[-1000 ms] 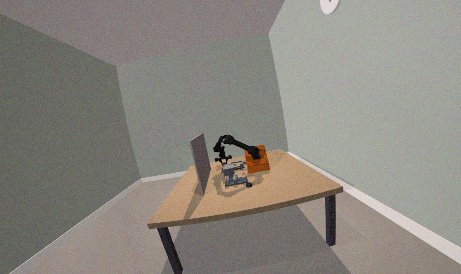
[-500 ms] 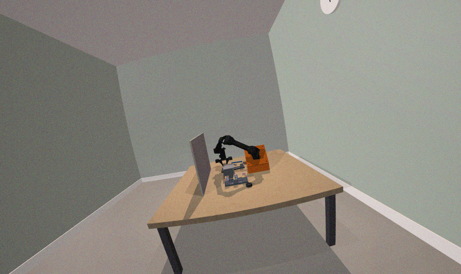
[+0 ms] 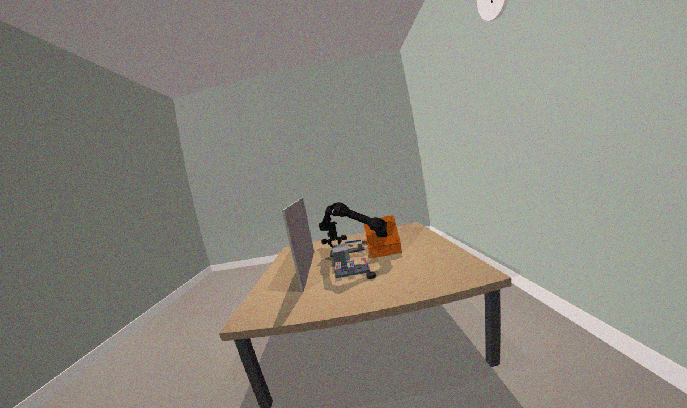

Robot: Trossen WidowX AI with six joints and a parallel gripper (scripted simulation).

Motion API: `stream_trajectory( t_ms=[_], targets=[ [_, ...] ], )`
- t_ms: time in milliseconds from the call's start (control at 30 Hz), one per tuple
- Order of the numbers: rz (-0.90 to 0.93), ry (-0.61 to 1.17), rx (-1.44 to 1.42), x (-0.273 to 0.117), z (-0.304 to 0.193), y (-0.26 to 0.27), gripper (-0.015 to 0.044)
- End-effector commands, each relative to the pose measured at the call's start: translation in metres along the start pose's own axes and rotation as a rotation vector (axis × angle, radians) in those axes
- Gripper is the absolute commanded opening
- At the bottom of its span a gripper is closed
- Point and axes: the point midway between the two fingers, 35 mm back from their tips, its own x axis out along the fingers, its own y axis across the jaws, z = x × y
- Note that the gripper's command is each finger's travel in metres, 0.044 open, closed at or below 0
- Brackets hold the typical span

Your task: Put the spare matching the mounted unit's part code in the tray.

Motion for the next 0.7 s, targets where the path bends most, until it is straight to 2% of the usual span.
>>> stream_trajectory(
  t_ms=[0, 467, 533, 667],
  targets=[
    [0.001, -0.001, 0.0, -0.001, 0.0, 0.0, 0.0079],
    [0.001, -0.001, 0.0, -0.001, 0.0, 0.0, 0.044],
    [0.001, -0.002, 0.0, -0.012, 0.001, 0.002, 0.044],
    [0.001, -0.002, 0.005, -0.081, 0.003, 0.002, 0.044]
  ],
)
